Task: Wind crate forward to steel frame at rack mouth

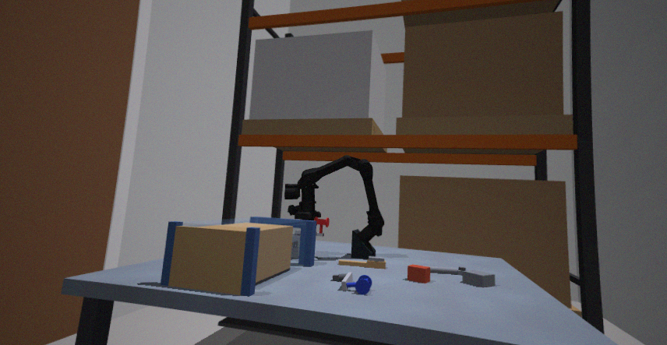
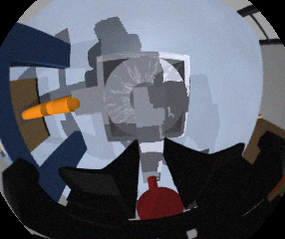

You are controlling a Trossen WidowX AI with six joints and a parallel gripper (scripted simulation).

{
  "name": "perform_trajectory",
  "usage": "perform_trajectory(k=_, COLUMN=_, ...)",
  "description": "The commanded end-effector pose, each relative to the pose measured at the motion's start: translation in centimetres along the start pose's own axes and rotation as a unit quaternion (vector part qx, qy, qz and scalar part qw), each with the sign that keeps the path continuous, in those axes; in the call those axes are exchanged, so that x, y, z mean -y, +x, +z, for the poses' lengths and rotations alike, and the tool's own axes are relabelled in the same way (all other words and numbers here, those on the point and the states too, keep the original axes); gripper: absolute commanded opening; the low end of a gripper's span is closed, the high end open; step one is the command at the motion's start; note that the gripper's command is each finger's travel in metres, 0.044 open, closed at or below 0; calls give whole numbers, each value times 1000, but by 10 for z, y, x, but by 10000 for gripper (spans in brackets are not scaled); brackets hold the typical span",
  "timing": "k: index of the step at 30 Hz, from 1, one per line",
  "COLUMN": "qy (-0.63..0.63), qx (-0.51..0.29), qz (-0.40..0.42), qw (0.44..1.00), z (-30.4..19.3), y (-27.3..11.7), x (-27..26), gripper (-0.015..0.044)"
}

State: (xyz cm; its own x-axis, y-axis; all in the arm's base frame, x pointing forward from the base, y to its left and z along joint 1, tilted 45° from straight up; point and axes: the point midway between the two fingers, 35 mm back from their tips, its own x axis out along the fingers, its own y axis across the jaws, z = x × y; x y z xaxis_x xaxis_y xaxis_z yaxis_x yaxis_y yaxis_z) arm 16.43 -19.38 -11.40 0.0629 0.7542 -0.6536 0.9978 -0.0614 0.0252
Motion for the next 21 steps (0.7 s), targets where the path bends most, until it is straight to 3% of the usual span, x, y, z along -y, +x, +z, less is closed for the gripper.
perform_trajectory(k=1, qy=4, qx=0, qz=0, qw=1000, z=0, y=4, x=-1, gripper=0)
perform_trajectory(k=21, qy=-53, qx=0, qz=-6, qw=999, z=1, y=4, x=4, gripper=0)
